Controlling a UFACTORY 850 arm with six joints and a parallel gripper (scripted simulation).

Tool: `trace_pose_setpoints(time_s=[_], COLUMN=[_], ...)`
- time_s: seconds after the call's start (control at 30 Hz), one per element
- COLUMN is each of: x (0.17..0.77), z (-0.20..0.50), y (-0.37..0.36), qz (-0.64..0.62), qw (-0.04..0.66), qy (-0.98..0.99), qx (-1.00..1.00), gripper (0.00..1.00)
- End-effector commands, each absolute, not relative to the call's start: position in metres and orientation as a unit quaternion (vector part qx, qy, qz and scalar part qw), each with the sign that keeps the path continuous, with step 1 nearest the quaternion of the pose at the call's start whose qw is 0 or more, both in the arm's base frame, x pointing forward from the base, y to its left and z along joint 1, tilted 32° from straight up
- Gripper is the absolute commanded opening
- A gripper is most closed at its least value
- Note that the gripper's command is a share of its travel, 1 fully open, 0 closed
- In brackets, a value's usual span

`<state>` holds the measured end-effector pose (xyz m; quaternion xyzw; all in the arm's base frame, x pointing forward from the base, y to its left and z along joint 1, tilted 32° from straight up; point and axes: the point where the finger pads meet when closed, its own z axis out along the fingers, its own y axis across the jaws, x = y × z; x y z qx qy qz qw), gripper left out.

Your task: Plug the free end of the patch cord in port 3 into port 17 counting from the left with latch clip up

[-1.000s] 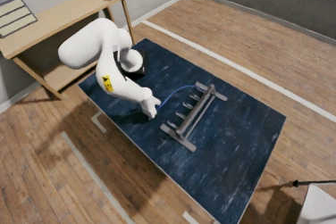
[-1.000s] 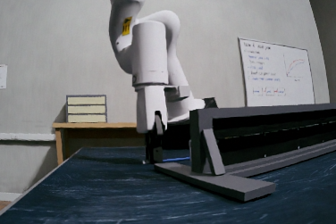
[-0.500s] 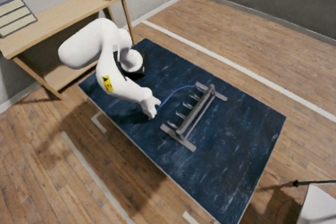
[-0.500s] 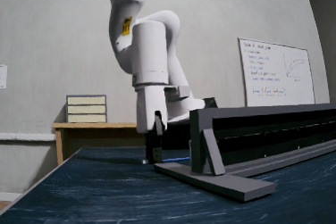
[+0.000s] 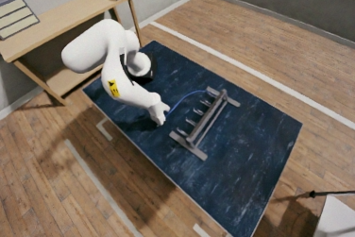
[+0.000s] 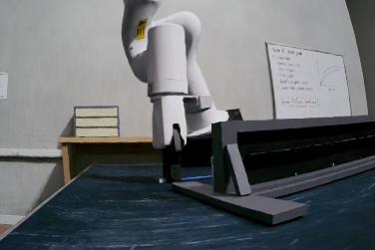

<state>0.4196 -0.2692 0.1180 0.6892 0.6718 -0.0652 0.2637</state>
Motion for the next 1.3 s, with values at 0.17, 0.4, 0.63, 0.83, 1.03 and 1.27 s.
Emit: trace_pose_setpoints(time_s=[0.17, 0.4, 0.63, 0.83, 1.03, 1.27], x=[0.420, 0.420, 0.420, 0.418, 0.417, 0.414], z=[0.118, 0.118, 0.120, 0.124, 0.129, 0.139], y=[-0.269, -0.269, -0.269, -0.266, -0.264, -0.258], qz=[-0.065, -0.065, -0.065, -0.065, -0.065, -0.065], qw=[0.264, 0.264, 0.264, 0.264, 0.264, 0.264], qy=[0.672, 0.672, 0.672, 0.672, 0.672, 0.672], qx=[0.689, 0.689, 0.689, 0.689, 0.689, 0.689], gripper=[0.00, 0.00, 0.00, 0.00, 0.00, 0.00])
